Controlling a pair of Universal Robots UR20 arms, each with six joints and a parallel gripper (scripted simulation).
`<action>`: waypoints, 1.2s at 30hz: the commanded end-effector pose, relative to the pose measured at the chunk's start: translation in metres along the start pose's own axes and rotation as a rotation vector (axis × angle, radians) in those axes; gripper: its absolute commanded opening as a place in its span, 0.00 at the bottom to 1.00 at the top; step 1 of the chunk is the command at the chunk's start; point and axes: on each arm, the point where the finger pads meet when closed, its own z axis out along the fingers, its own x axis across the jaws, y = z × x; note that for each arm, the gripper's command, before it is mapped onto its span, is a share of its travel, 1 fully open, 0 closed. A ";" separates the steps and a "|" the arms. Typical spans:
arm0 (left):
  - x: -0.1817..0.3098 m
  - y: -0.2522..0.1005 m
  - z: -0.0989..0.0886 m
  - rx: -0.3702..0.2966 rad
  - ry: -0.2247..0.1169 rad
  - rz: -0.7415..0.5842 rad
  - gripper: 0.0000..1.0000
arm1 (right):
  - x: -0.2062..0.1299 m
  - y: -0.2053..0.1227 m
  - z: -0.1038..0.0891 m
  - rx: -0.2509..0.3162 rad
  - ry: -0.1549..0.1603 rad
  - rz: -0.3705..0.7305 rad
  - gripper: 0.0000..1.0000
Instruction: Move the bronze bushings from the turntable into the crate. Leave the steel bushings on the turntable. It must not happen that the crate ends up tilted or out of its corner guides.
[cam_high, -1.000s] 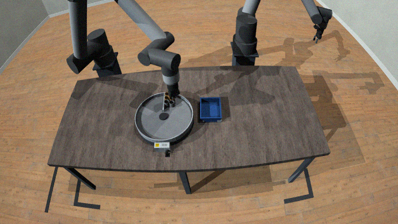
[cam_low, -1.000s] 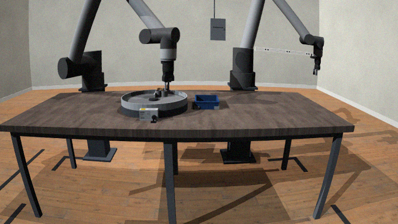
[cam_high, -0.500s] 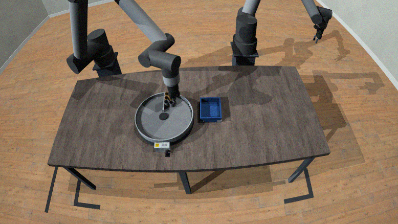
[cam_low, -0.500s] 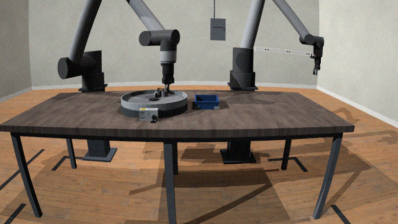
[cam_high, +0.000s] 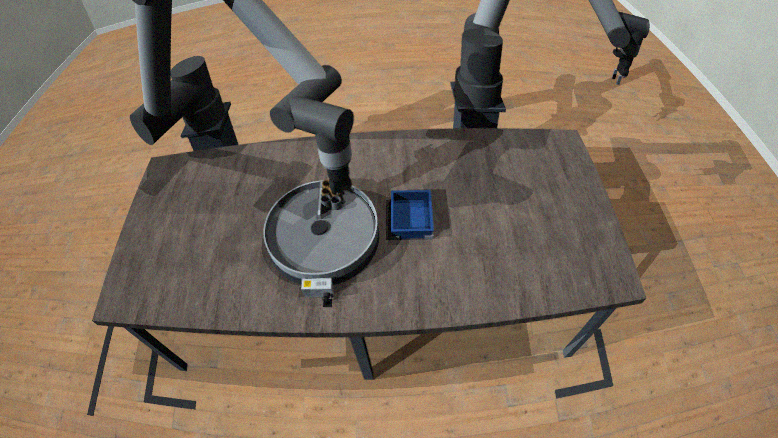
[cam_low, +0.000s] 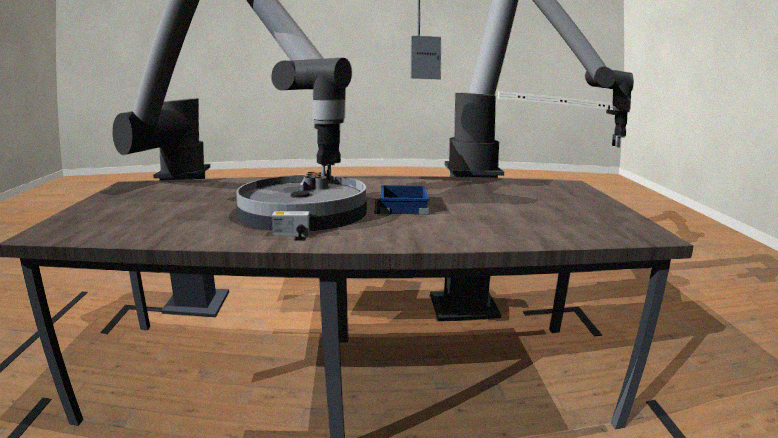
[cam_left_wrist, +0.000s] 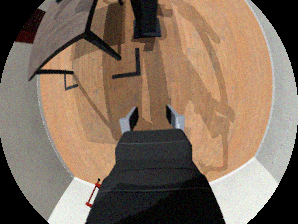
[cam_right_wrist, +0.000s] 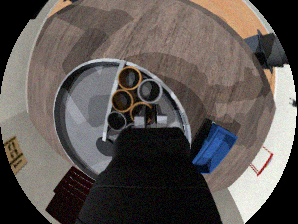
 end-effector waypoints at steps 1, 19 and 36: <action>0.000 0.000 -0.001 -0.001 0.000 0.000 1.00 | 0.000 0.000 -0.001 -0.001 0.001 0.000 0.36; 0.000 0.000 -0.001 -0.001 0.000 0.000 1.00 | 0.000 0.000 -0.001 -0.001 0.001 0.000 0.00; 0.000 0.000 -0.001 -0.001 0.000 0.000 1.00 | 0.000 0.000 -0.001 -0.001 0.001 0.000 0.00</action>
